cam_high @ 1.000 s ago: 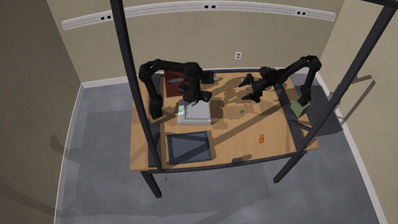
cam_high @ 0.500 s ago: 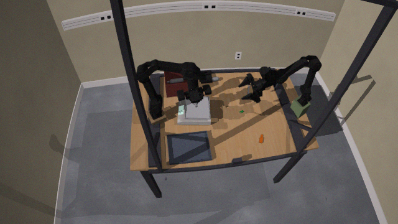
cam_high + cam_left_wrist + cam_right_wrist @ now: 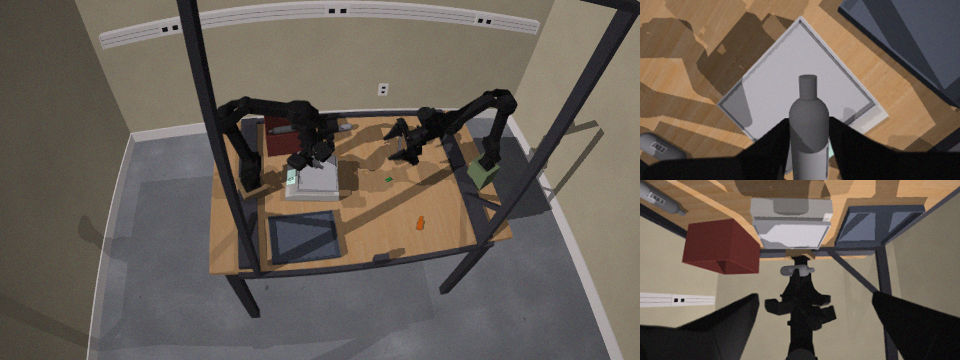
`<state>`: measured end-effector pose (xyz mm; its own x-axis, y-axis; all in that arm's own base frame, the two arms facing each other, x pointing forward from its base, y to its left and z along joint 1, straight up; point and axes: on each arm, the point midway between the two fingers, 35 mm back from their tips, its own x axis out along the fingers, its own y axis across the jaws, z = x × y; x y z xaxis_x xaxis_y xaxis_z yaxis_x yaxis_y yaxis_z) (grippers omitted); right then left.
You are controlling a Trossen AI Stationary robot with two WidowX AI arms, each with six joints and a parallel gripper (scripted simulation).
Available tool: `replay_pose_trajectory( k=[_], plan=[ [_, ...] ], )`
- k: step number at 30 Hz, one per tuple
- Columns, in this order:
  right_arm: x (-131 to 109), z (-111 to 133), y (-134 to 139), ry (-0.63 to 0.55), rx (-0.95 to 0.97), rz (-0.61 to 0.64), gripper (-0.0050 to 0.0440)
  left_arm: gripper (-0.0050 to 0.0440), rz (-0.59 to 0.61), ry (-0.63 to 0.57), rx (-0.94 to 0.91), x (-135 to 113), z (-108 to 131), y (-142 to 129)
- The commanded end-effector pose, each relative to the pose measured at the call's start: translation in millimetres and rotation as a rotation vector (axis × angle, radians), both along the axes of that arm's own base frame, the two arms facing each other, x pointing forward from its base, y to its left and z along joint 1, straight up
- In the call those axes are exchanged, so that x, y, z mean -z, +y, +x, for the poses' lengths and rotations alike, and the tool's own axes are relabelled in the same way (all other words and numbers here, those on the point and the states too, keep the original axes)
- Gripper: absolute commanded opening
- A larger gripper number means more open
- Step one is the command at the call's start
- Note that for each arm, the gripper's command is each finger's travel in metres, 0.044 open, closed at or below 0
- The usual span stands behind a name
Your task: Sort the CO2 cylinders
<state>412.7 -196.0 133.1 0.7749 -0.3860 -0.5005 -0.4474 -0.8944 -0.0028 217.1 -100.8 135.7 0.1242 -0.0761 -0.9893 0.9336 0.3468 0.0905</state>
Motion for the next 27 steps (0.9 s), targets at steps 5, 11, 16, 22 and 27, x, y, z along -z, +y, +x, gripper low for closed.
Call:
replay_pose_trajectory(
  k=[5, 11, 16, 22, 27],
  plan=[
    [-12.9, 2.0, -1.6, -0.027, 0.001, -0.016, 0.0440, -0.0050, -0.060, -0.026, -0.311, -4.5, 0.1, 0.2],
    [-12.9, 2.0, -1.6, -0.027, 0.001, -0.016, 0.0440, -0.0050, -0.128, -0.019, -0.620, -4.5, 0.2, 0.1],
    [-12.9, 2.0, -1.6, -0.027, 0.001, -0.016, 0.0440, -0.0050, -0.182, -0.010, -0.844, -4.5, 0.2, 0.1],
    [-12.9, 2.0, -1.6, -0.027, 0.001, -0.016, 0.0440, -0.0050, -0.227, 0.000, -1.024, -4.5, 0.2, 0.1],
    [-12.9, 2.0, -1.6, -0.027, 0.001, -0.016, 0.0440, -0.0050, -0.296, 0.021, -1.282, -4.5, 0.3, 0.1]
  ],
)
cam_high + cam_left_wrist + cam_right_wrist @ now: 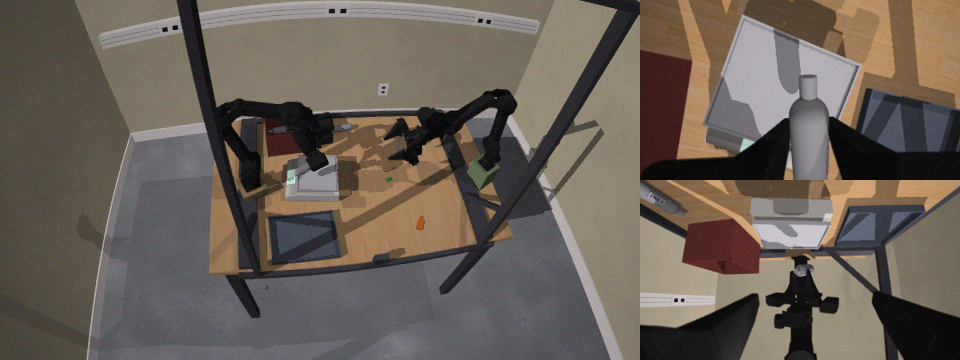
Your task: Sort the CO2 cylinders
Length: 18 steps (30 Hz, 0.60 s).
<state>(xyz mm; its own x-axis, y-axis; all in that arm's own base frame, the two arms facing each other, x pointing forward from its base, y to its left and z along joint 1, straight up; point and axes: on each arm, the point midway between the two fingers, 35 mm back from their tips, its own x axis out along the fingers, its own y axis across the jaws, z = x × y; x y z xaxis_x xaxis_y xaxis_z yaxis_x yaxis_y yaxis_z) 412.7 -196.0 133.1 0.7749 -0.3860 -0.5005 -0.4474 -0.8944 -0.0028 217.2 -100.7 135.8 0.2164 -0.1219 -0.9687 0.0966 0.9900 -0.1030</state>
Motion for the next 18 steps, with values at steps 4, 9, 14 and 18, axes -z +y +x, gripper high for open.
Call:
replay_pose_trajectory(
  k=[4, 9, 14, 18],
  plan=[
    [-12.9, 2.0, -1.6, -0.027, 0.001, -0.016, 0.0440, -0.0050, -0.103, -0.008, -0.346, -4.6, 0.2, -0.1],
    [-12.9, 2.0, -1.6, -0.027, 0.001, -0.016, 0.0440, -0.0050, -0.173, 0.007, -0.564, -4.6, 0.2, -0.1],
    [-12.9, 2.0, -1.6, -0.027, 0.001, -0.016, 0.0440, -0.0050, -0.225, 0.021, -0.724, -4.6, 0.2, -0.1],
    [-12.9, 2.0, -1.6, -0.027, 0.001, -0.016, 0.0440, -0.0050, -0.291, 0.039, -0.911, -4.7, 0.2, -0.1]
  ],
)
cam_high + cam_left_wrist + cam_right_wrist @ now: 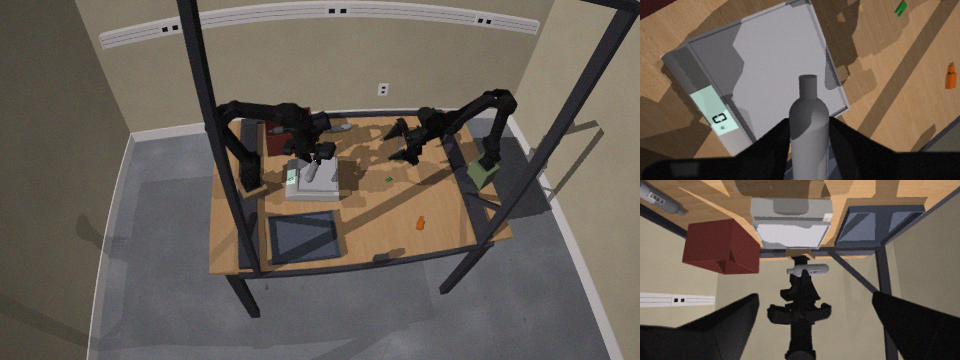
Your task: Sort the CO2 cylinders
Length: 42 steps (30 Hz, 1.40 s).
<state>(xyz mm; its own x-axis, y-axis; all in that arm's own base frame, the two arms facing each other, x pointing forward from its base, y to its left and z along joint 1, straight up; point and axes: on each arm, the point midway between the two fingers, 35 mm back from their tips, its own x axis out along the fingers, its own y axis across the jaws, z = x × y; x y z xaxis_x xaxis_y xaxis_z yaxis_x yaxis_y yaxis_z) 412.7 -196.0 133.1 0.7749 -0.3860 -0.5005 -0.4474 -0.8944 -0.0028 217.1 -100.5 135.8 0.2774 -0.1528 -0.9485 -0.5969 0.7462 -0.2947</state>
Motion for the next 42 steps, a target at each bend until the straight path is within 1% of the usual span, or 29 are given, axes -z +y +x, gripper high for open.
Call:
replay_pose_trajectory(
  k=[1, 7, 14, 19, 26, 28, 32, 36, 42],
  plan=[
    [-12.9, 2.0, -1.6, -0.027, 0.001, -0.016, 0.0440, -0.0050, -0.076, -0.008, -0.210, -4.6, 0.3, -0.3],
    [-12.9, 2.0, -1.6, -0.027, 0.001, -0.016, 0.0440, -0.0050, -0.143, 0.009, -0.389, -4.7, 0.3, -0.3],
    [-12.9, 2.0, -1.6, -0.027, 0.001, -0.016, 0.0440, -0.0050, -0.155, 0.013, -0.422, -5.4, 2.5, -1.3],
    [-12.9, 2.0, -1.6, -0.027, 0.001, -0.016, 0.0440, -0.0050, -0.159, 0.009, -0.422, -8.4, 20.8, -9.7],
    [-12.9, 2.0, -1.6, -0.027, 0.001, -0.016, 0.0440, -0.0050, -0.158, 0.004, -0.420, -9.7, 71.9, -33.5],
    [-12.9, 2.0, -1.6, -0.027, 0.001, -0.016, 0.0440, -0.0050, -0.158, 0.004, -0.420, -9.7, 71.9, -33.5],
    [-12.9, 2.0, -1.6, -0.027, 0.001, -0.016, 0.0440, -0.0050, -0.161, 0.004, -0.418, -9.9, 95.9, -45.2],
    [-12.9, 2.0, -1.6, -0.027, 0.001, -0.016, 0.0440, -0.0050, -0.160, 0.005, -0.418, -10.0, 109.4, -51.4],
    [-12.9, 2.0, -1.6, -0.027, 0.001, -0.016, 0.0440, -0.0050, -0.159, 0.006, -0.418, -9.5, 113.9, -53.4]
  ],
)
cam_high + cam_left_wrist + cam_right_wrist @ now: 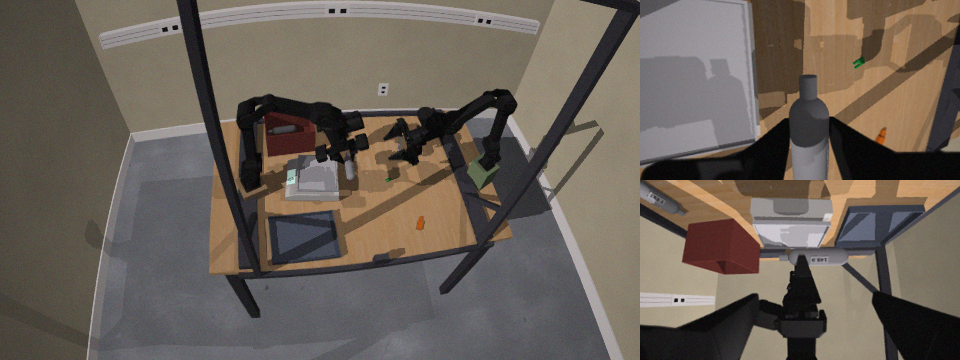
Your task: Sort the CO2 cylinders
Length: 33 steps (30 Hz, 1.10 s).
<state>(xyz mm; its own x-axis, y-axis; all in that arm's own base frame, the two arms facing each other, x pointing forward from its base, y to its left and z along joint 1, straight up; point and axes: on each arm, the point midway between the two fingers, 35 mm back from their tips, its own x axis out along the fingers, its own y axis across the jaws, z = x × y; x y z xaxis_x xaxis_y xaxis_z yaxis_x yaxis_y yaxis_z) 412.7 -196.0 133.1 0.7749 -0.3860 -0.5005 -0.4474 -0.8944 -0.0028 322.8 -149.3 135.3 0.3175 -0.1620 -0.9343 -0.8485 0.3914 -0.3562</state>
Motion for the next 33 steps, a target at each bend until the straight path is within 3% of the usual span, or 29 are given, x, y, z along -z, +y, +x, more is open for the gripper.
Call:
replay_pose_trajectory(
  k=[1, 9, 23, 33],
  plan=[
    [-12.9, 2.0, -1.6, -0.027, 0.001, -0.016, 0.0440, -0.0050, -0.012, -0.025, -0.001, -10.0, 8.2, -4.6],
    [-12.9, 2.0, -1.6, -0.027, 0.001, -0.016, 0.0440, -0.0050, -0.012, -0.025, 0.000, -10.1, 5.4, -2.9],
    [-6.1, 45.3, -23.8, -0.027, -0.001, -0.017, 0.0440, -0.0050, -0.012, -0.025, 0.000, -10.1, 5.4, -2.9],
    [-4.5, 48.5, -25.7, -0.026, 0.000, -0.017, 0.0440, -0.0050, -0.012, -0.025, 0.000, -10.1, 5.4, -2.9]
  ],
)
